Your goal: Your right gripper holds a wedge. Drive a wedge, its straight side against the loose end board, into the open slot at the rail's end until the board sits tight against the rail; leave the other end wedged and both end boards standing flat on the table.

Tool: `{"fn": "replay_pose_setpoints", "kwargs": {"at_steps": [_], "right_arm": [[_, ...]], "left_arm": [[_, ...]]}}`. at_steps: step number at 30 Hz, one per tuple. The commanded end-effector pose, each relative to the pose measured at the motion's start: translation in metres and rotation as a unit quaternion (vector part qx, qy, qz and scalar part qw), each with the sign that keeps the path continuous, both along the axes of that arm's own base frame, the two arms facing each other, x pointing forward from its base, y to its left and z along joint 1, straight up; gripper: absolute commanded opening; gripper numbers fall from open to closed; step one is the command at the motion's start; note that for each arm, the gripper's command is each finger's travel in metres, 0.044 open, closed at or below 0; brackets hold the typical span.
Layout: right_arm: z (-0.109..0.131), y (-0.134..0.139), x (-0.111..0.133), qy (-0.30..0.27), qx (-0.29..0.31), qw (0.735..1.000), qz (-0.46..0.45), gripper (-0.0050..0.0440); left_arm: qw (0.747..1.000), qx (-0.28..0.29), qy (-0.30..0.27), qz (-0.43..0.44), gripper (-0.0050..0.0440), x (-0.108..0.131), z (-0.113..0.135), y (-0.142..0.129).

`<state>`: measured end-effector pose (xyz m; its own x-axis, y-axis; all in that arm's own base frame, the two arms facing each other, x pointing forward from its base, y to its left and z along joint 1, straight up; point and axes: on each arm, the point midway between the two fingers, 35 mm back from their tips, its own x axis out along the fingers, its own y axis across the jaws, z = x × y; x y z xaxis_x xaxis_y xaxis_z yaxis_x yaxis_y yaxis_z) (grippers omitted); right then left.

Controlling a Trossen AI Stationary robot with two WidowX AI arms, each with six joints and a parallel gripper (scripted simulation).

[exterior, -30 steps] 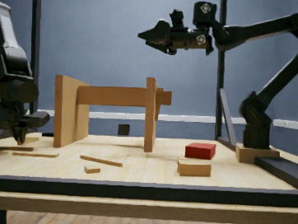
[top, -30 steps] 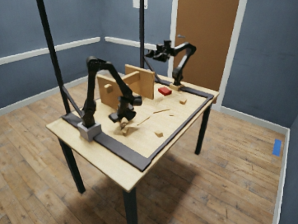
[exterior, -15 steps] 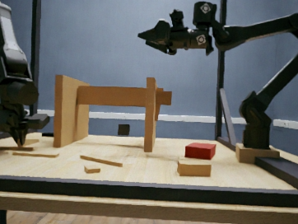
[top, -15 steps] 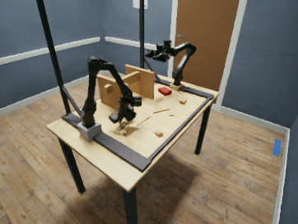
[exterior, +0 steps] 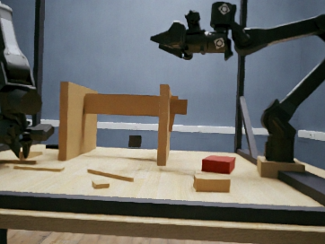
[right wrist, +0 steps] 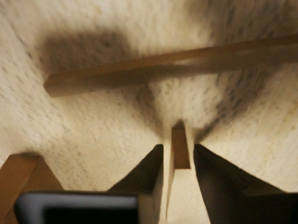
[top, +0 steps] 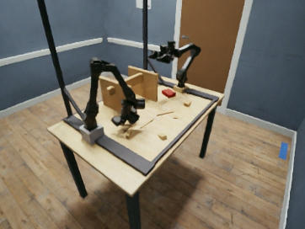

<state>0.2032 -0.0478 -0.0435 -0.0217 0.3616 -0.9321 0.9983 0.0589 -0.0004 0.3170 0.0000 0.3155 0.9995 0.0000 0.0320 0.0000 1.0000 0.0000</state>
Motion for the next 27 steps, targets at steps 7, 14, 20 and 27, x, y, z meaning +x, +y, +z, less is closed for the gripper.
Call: {"fn": "replay_pose_setpoints", "kwargs": {"at_steps": [7,14,20,27], "right_arm": [[-0.001,0.001,-0.001,0.003,-0.001,1.0,-0.001,0.009],[0.015,-0.009,0.008,-0.016,-0.01,1.0,0.003,0.009],[0.007,-0.003,0.0,-0.001,0.0,1.0,0.003,0.009],[0.042,-0.019,0.008,-0.017,-0.011,1.0,0.002,0.009]], "left_arm": [[1.0,0.0,-0.009,0.0,0.04,-0.001,0.007,0.0],[1.0,0.0,-0.009,0.0,0.04,-0.001,0.007,0.0],[1.0,0.0,-0.009,0.0,0.04,-0.001,0.007,0.0],[1.0,0.0,-0.009,0.0,0.04,-0.001,0.007,0.0]]}}
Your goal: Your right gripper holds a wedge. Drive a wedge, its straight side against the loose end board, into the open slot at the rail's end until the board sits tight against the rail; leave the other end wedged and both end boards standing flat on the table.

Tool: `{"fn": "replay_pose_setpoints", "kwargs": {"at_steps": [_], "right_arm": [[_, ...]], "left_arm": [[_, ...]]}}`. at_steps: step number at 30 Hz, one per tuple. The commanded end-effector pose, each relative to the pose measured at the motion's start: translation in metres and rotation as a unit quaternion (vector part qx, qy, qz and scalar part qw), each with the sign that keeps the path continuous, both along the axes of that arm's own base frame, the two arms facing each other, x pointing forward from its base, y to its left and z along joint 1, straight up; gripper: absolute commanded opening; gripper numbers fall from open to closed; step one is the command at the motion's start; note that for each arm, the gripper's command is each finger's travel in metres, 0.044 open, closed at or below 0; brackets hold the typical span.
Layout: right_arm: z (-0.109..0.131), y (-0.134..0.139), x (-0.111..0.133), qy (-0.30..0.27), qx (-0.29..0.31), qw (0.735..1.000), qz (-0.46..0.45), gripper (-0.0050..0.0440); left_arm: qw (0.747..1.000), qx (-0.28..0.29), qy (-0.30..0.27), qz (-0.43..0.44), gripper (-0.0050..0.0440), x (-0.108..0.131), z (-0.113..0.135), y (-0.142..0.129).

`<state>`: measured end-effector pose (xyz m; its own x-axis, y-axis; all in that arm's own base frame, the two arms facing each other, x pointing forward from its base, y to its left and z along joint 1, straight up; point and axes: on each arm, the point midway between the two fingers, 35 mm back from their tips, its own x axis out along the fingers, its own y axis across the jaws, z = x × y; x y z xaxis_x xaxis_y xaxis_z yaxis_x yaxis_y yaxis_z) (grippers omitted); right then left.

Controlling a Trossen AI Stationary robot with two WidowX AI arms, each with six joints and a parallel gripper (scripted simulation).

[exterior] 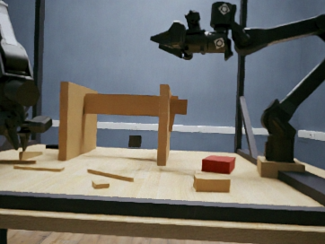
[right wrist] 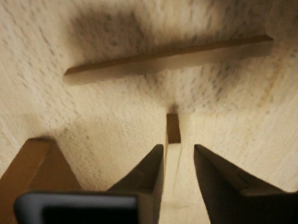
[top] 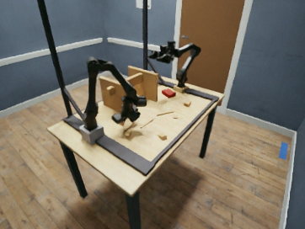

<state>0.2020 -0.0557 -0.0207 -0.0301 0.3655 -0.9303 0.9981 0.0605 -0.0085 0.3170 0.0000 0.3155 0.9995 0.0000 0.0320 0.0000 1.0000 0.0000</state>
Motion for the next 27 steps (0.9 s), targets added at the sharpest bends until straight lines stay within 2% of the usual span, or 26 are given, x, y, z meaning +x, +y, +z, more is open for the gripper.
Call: {"fn": "replay_pose_setpoints", "kwargs": {"at_steps": [1,7,11,15,16,20,27], "right_arm": [[0.023,-0.013,0.01,-0.022,-0.014,1.0,0.001,0.009],[0.045,-0.02,0.008,-0.017,-0.011,1.0,0.002,0.009],[0.031,-0.011,0.0,-0.003,0.0,1.0,0.001,0.009],[0.033,-0.013,0.003,-0.006,-0.002,1.0,0.002,0.009],[0.043,-0.021,0.015,-0.045,-0.031,0.998,0.015,0.009],[0.055,-0.034,0.036,-0.127,-0.096,0.985,0.066,0.009],[0.103,-0.06,0.083,-0.279,-0.238,0.918,0.153,0.009]], "left_arm": [[1.0,0.0,-0.009,0.0,0.04,-0.001,0.007,0.0],[1.0,0.0,-0.009,0.0,0.04,-0.001,0.007,0.0],[1.0,0.0,-0.009,0.0,0.04,-0.001,0.007,0.0],[1.0,0.0,-0.009,0.0,0.04,-0.001,0.007,0.0],[1.0,0.0,-0.013,0.0,0.0247,-0.002,0.011,0.0],[1.0,0.0,-0.021,0.0,0.0247,-0.003,0.017,0.0],[1.0,0.0,-0.023,0.0,0.0247,-0.004,0.019,0.0]]}}
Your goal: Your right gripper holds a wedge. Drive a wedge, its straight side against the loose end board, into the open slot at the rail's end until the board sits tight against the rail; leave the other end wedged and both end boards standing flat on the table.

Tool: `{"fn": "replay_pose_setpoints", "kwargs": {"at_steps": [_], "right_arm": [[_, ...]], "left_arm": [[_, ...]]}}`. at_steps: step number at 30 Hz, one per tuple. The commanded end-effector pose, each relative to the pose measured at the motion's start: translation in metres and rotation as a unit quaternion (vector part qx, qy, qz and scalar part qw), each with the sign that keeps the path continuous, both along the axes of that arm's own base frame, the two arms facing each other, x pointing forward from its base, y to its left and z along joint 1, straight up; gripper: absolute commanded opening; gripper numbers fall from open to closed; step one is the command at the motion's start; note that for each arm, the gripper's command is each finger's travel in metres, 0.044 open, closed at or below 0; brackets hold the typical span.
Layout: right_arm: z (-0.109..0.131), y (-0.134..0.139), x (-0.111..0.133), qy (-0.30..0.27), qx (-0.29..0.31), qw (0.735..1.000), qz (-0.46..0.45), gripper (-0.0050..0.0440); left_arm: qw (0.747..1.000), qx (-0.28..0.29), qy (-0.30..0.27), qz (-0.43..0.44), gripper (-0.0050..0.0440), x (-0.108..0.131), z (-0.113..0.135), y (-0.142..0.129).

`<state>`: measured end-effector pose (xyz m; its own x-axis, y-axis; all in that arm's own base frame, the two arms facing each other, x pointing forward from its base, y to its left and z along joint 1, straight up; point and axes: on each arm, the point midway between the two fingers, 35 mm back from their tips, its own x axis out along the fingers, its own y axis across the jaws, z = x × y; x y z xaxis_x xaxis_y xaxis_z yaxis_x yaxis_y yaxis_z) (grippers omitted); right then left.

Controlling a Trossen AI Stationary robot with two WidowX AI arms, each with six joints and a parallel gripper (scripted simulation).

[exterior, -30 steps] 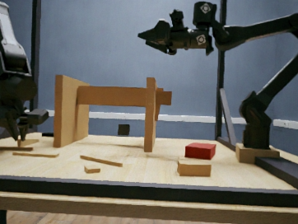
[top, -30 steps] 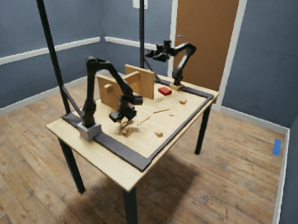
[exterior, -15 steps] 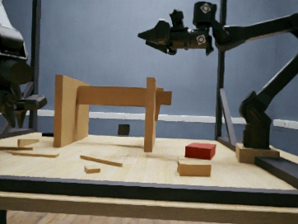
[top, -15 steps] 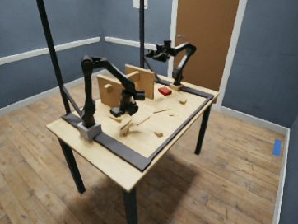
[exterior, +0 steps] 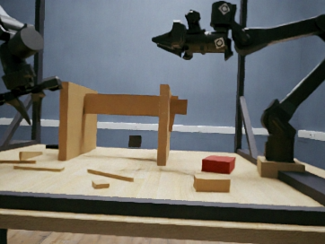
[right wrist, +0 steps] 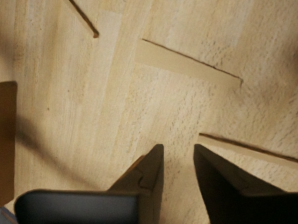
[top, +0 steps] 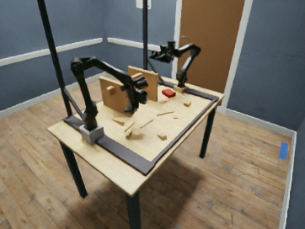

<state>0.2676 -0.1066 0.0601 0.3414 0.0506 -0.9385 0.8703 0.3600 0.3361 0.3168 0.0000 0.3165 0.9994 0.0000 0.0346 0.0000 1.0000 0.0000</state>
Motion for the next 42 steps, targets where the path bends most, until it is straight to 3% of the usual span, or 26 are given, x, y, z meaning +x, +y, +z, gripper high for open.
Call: {"fn": "replay_pose_setpoints", "kwargs": {"at_steps": [1,5,6,11,14,19,21,32,35,42], "right_arm": [[0.031,-0.012,0.023,-0.088,-0.08,0.992,0.043,0.009],[0.048,-0.017,0.032,-0.125,-0.118,0.983,0.059,0.009],[0.058,-0.019,0.037,-0.144,-0.139,0.977,0.067,0.0247],[0.109,-0.024,0.054,-0.23,-0.233,0.94,0.098,0.0247],[0.125,0.007,0.063,-0.275,-0.271,0.907,0.169,0.0247],[0.172,0.034,0.07,-0.352,-0.355,0.836,0.225,0.0247],[0.172,0.034,0.07,-0.352,-0.355,0.836,0.225,0.0247],[0.257,0.101,0.05,-0.49,-0.483,0.664,0.292,0.0247],[0.263,0.107,0.046,-0.501,-0.493,0.648,0.294,0.0247],[0.262,0.106,0.046,-0.502,-0.479,0.657,0.293,0.0247]], "left_arm": [[1.0,0.0,-0.023,0.0,0.0247,-0.004,0.019,0.0],[1.0,0.0,-0.019,0.0,0.0247,-0.002,0.017,0.0],[1.0,0.0,-0.017,0.0,0.0247,-0.001,0.015,0.0],[1.0,0.0,-0.021,0.0,0.0247,-0.002,0.018,0.0],[1.0,0.0,-0.024,0.0,0.0247,-0.003,0.02,0.0],[1.0,0.0,-0.028,0.0,0.0247,-0.004,0.022,0.0],[1.0,0.0,-0.028,0.0,0.0247,-0.004,0.022,0.0],[1.0,0.0,-0.027,0.0,0.0247,-0.004,0.022,0.0],[1.0,0.0,-0.029,0.0,0.0247,-0.004,0.023,0.0],[1.0,0.0,-0.03,0.0,0.0247,-0.005,0.024,0.0]]}}
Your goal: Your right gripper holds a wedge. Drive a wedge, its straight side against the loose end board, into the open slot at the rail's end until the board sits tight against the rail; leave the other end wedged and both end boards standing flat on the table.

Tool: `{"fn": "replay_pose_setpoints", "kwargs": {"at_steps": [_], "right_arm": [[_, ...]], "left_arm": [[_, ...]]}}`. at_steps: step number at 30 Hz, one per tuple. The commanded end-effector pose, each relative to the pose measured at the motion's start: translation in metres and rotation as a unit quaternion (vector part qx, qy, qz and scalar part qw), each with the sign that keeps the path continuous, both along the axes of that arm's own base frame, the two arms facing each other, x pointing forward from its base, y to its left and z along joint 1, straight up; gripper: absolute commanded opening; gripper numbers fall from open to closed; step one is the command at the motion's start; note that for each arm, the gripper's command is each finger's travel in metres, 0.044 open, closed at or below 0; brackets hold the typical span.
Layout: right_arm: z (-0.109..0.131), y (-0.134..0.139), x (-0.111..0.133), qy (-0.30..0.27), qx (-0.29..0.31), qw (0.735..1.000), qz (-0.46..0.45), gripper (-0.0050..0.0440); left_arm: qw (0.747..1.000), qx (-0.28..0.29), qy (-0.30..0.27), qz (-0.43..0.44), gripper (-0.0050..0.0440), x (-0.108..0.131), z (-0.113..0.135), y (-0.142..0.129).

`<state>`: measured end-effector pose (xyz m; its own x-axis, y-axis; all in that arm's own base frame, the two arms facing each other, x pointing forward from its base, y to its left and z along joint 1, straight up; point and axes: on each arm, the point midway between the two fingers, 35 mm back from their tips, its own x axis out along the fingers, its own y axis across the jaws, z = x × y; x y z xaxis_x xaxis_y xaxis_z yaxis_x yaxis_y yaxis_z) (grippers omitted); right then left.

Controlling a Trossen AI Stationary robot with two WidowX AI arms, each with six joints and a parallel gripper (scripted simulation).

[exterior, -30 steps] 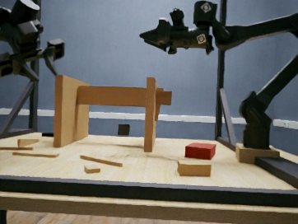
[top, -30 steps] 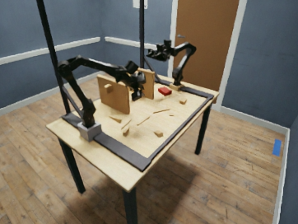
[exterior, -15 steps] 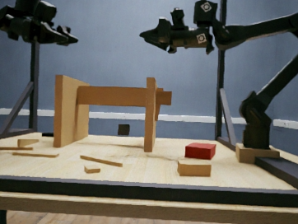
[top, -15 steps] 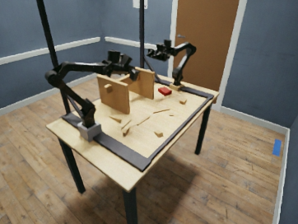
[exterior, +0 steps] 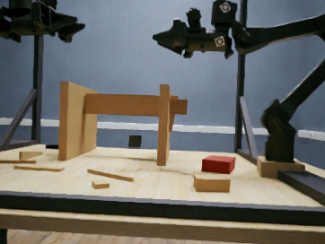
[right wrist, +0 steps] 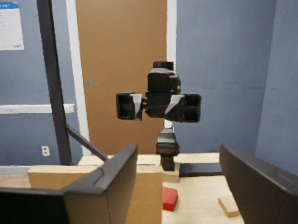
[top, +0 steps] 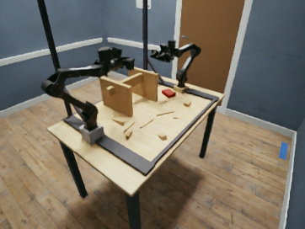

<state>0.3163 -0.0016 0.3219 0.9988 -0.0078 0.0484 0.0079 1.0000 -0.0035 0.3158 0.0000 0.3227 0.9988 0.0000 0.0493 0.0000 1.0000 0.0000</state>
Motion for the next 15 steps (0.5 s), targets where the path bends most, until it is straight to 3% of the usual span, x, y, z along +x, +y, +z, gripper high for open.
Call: {"fn": "replay_pose_setpoints", "kwargs": {"at_steps": [1,15], "right_arm": [[0.011,0.002,0.001,-0.005,-0.005,1.0,0.007,0.0247],[-0.015,0.015,0.026,0.118,-0.132,0.983,0.054,0.0247]], "left_arm": [[1.0,0.006,-0.01,-0.003,0.0247,0.001,0.014,0.0],[0.985,0.119,0.107,-0.065,0.0247,0.026,-0.009,-0.012]]}}
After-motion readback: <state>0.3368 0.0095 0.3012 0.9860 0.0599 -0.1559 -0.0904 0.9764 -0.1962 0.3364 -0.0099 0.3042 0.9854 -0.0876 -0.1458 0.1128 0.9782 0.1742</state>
